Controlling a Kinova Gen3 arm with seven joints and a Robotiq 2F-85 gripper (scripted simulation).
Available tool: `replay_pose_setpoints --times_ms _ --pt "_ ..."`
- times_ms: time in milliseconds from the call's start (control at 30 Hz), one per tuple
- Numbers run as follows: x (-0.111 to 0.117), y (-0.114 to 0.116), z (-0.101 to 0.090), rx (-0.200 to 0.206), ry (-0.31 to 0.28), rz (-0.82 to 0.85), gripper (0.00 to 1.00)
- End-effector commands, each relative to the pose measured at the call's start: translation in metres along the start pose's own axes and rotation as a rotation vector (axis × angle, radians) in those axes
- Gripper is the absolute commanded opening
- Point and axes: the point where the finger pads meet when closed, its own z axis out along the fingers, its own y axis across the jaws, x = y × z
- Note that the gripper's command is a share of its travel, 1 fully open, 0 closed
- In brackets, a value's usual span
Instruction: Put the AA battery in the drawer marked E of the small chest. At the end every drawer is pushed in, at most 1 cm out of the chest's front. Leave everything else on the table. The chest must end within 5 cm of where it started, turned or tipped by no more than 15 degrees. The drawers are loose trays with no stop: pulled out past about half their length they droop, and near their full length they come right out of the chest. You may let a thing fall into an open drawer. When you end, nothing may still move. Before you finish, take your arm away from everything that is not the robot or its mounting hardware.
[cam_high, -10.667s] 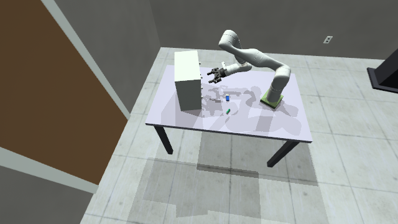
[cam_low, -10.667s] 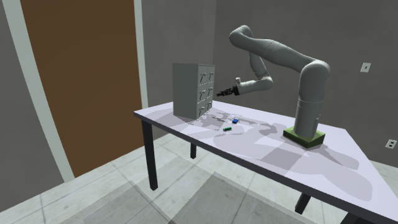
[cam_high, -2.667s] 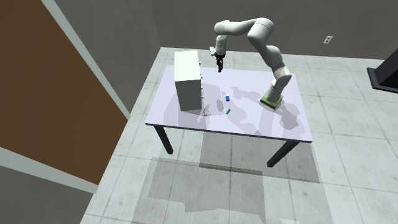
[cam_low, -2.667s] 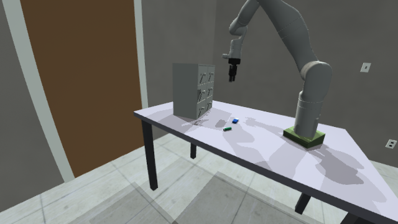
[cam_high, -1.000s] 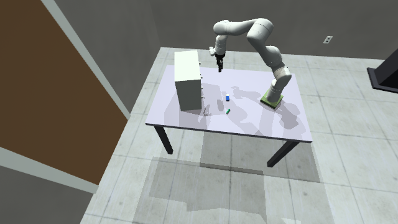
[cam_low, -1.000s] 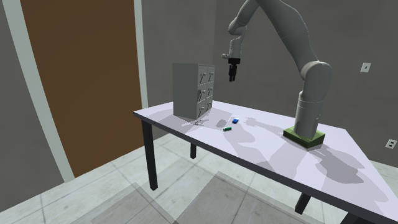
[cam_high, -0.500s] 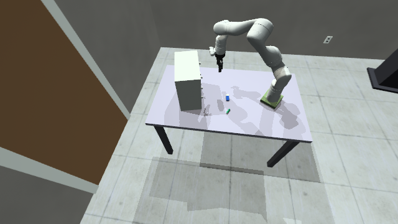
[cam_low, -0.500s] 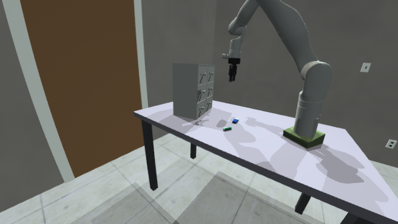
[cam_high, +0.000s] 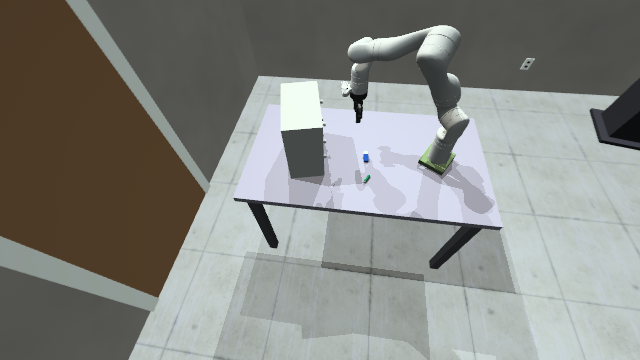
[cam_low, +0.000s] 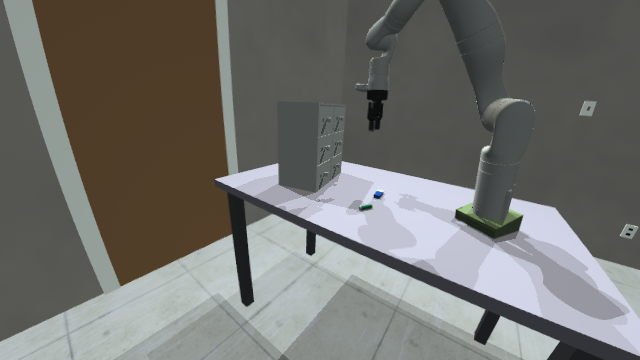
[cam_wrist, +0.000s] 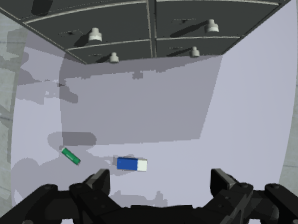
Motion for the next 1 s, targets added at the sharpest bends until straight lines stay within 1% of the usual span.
replay_pose_setpoints --times_ms 0,167,267,333,467,967 --pt "0.008 -0.031 -0.008 0.010 0.025 -0.055 1.00" --pt "0.004 -0.071 -0.016 0.010 0.025 -0.055 1.00" --pt "0.003 -0.086 -0.019 0.010 0.025 -0.055 1.00" --pt "0.002 -0.093 -0.020 0.010 0.024 -0.055 1.00" --pt "0.001 -0.097 -0.021 0.010 0.025 -0.055 1.00" --pt "0.002 -0.097 -0.020 0.010 0.026 -0.055 1.00"
